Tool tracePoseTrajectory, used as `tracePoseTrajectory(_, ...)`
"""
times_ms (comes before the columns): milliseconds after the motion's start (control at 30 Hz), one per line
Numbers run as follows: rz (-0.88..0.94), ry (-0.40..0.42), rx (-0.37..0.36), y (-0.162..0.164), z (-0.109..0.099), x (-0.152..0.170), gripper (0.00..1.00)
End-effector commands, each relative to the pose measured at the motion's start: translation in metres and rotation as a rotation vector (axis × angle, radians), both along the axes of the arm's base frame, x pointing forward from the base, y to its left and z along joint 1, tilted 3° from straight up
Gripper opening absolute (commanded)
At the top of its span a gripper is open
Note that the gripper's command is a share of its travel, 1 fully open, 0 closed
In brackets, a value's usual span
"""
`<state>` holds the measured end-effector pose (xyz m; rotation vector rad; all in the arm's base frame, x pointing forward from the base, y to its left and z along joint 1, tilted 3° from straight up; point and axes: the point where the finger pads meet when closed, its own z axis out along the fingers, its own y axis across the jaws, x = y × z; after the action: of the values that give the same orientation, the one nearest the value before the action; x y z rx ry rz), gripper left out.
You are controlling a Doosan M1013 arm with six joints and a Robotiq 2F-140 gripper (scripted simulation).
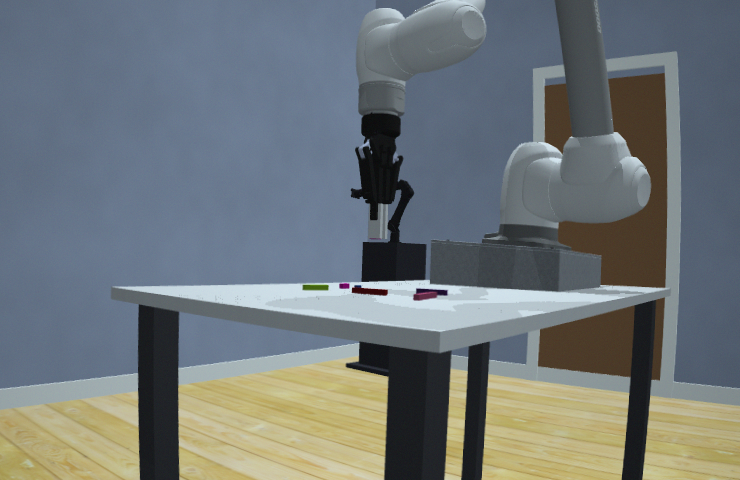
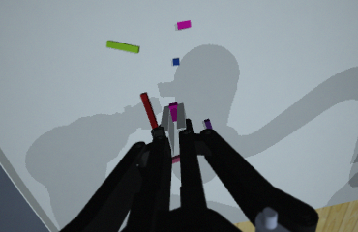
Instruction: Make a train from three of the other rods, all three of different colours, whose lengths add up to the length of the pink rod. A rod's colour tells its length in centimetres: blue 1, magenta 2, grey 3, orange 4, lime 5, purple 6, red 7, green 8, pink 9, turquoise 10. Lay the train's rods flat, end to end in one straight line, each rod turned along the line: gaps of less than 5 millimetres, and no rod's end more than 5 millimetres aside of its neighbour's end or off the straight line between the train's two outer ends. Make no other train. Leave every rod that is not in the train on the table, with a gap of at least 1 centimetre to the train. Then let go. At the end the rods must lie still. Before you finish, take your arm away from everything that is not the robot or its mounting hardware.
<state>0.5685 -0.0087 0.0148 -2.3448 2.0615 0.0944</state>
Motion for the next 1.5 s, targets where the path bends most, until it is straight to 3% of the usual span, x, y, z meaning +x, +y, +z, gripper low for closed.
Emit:
tracePoseTrajectory(0,-0.167,0.010,-0.012,-0.026,-0.001,-0.004,0.03)
tracePoseTrajectory(700,-0.191,0.011,-0.014,-0.030,-0.006,-0.004,0.03)
tracePoseTrajectory(1000,-0.191,0.011,-0.014,-0.029,-0.029,-0.005,0.03)
tracePoseTrajectory(1467,-0.191,0.011,-0.014,-0.026,-0.083,-0.006,0.03)
